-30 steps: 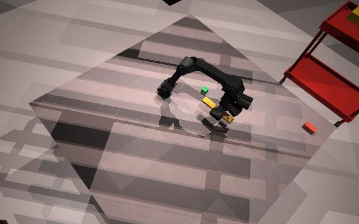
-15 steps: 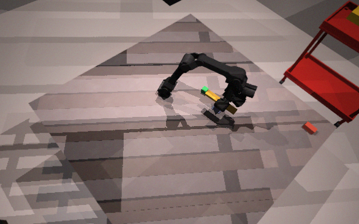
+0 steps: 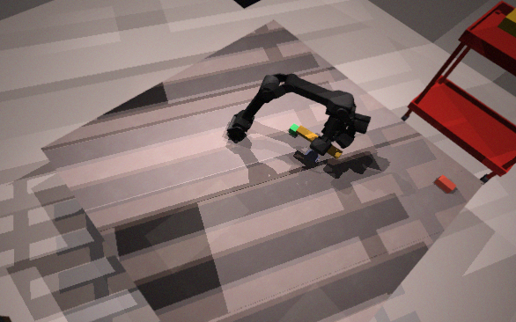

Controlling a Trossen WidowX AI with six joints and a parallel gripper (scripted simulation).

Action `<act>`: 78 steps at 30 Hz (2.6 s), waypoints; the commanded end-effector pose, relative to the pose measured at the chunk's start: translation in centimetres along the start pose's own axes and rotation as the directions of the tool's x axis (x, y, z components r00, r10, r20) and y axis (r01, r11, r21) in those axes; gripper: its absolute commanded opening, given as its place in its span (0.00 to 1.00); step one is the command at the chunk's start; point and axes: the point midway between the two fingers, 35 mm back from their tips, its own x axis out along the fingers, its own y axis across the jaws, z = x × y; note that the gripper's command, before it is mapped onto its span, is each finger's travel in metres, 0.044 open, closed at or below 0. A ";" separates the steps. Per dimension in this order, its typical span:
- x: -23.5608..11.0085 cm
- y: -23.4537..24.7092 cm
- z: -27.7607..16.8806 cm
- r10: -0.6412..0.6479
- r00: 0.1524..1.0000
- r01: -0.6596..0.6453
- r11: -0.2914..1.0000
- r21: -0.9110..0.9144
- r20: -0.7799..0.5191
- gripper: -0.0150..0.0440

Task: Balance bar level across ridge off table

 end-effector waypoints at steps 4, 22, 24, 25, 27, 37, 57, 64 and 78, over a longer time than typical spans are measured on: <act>1.2 0.1 -0.1 0.001 1.000 -0.001 1.000 0.002 -0.006 0.25; 3.7 0.0 -0.2 0.001 1.000 -0.001 1.000 0.002 -0.006 0.25; 3.7 0.0 -0.2 0.001 1.000 -0.001 1.000 0.002 -0.006 0.25; 3.7 0.0 -0.2 0.001 1.000 -0.001 1.000 0.002 -0.006 0.25; 3.7 0.0 -0.2 0.001 1.000 -0.001 1.000 0.002 -0.006 0.25; 3.7 0.0 -0.2 0.001 1.000 -0.001 1.000 0.002 -0.006 0.25; 3.8 0.0 -0.2 0.001 1.000 -0.001 1.000 0.002 -0.006 0.25; 3.9 0.0 -0.2 0.001 1.000 -0.001 1.000 0.002 -0.006 0.25; 4.0 0.0 -0.2 0.001 1.000 -0.001 1.000 0.002 -0.006 0.25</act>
